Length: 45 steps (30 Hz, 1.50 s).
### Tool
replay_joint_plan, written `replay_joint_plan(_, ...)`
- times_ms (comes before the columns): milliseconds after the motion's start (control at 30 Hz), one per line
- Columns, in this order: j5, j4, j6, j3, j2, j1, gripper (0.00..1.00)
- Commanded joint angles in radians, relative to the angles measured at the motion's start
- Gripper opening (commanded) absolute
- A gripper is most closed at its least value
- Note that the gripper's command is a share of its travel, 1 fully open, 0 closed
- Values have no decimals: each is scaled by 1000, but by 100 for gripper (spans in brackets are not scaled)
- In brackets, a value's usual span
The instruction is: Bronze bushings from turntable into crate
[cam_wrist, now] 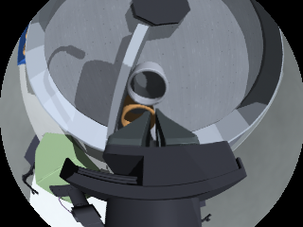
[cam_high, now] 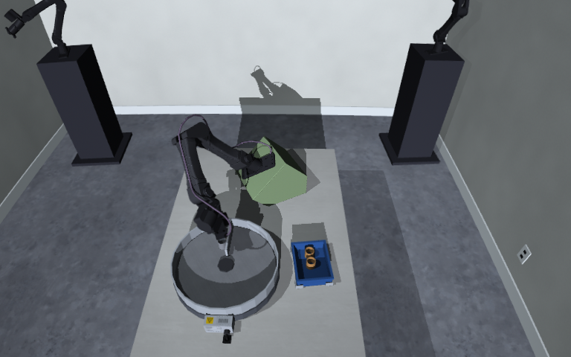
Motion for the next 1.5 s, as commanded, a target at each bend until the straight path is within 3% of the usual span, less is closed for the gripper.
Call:
replay_joint_plan(0,8,-26,15,32,-34,28,0)
replay_joint_plan(467,53,-266,143,138,-96,145,0)
replay_joint_plan(700,68,-346,192,183,-71,184,0)
replay_joint_plan(1467,62,-370,206,197,-71,193,0)
